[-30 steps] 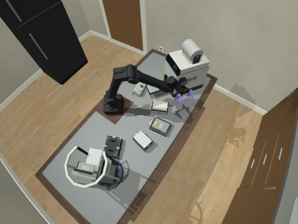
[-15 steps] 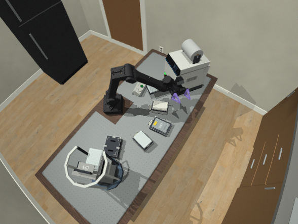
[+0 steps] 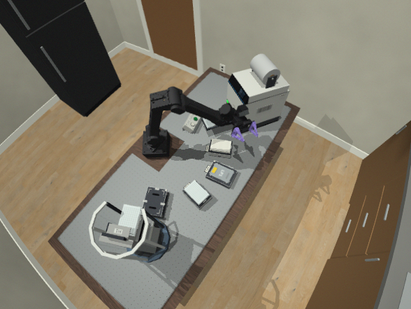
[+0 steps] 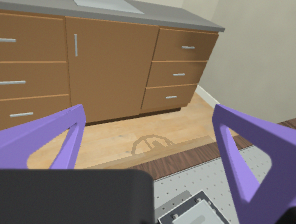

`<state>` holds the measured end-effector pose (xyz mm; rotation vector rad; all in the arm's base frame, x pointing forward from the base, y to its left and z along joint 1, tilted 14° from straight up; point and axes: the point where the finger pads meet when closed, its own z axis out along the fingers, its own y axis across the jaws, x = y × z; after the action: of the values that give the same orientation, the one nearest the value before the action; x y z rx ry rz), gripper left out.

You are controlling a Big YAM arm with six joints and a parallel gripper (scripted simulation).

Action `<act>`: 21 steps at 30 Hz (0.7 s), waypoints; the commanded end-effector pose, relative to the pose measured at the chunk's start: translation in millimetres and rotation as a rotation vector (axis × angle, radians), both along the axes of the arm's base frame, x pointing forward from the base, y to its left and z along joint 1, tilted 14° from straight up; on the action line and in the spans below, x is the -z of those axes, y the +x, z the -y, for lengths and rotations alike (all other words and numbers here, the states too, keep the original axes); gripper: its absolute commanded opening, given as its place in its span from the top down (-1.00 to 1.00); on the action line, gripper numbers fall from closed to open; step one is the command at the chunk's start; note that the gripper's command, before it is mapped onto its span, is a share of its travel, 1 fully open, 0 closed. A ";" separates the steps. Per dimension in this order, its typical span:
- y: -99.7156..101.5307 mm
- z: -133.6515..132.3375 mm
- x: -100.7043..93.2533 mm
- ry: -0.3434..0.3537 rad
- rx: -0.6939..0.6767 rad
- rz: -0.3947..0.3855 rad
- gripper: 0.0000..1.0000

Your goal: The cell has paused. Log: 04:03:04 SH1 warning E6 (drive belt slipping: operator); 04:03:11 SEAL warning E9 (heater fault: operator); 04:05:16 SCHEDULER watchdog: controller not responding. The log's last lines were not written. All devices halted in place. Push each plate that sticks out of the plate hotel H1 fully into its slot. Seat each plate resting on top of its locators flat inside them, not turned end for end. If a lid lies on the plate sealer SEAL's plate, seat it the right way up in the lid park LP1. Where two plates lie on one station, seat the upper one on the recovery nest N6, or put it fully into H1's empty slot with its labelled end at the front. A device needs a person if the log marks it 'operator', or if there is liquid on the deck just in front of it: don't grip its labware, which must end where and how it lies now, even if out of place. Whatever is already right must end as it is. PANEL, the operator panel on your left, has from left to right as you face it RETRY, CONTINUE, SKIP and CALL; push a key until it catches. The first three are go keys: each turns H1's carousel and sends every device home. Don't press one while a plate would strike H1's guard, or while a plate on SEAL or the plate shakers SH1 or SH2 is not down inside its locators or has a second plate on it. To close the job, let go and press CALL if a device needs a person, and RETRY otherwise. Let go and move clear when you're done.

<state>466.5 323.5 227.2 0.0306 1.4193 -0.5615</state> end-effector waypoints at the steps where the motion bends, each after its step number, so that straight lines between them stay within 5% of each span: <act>1: -12.4 -2.0 -15.7 0.021 -0.012 0.023 -1.00; 21: -42.3 15.6 -10.2 0.007 -0.012 0.011 -1.00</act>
<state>434.3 304.8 223.4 0.0229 1.4240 -0.5678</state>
